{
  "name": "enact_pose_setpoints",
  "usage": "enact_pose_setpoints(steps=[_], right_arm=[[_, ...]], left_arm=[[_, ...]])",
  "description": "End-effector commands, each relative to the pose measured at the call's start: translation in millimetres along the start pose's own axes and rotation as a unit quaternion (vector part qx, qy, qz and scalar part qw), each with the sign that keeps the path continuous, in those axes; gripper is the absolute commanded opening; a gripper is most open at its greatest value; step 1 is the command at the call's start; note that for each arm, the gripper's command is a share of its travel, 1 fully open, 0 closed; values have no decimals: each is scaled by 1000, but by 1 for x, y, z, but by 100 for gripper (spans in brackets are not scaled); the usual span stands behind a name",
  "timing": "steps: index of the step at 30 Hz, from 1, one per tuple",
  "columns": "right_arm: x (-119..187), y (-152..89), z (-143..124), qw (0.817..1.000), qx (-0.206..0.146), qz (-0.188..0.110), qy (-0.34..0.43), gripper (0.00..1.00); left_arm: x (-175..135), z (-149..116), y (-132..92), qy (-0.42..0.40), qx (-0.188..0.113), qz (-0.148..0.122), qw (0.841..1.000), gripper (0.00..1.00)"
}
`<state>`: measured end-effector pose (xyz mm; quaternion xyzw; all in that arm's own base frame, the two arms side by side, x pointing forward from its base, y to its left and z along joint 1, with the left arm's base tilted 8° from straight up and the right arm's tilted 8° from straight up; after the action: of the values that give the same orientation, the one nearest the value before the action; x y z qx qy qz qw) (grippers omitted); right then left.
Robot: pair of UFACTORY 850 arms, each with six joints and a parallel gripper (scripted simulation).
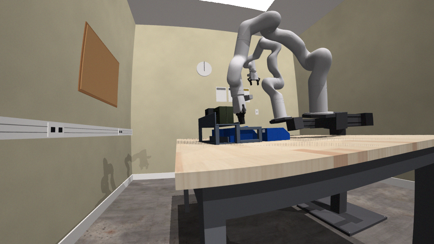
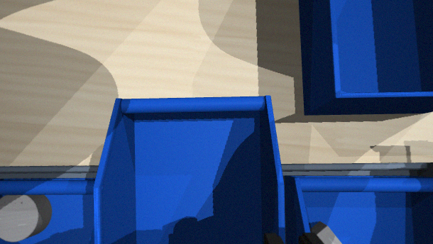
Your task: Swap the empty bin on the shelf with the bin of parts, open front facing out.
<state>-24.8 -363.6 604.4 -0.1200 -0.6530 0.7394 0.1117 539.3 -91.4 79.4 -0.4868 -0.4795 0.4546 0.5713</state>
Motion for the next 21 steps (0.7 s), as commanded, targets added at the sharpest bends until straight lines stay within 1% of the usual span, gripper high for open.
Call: enact_pose_setpoints(steps=[1, 21], right_arm=[[0, -1, 0, 1000, 1, 0, 0, 100], [0, -1, 0, 1000, 1, 0, 0, 100]], left_arm=[[0, 0, -9, 0, -1, 0, 1000, 11], [-1, 4, -38, 0, -1, 0, 1000, 11]])
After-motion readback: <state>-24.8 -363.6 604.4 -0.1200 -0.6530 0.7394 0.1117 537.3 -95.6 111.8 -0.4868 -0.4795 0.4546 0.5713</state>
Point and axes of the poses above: on each arm, the point where the finger pads meet when closed, its own y axis out along the fingers, its own x axis across the jaws, z = x × y, the point moved 9 cm from there along -y, back along the fingers, and after that the axes turned 15 degrees about y, right-handed, at the moved point
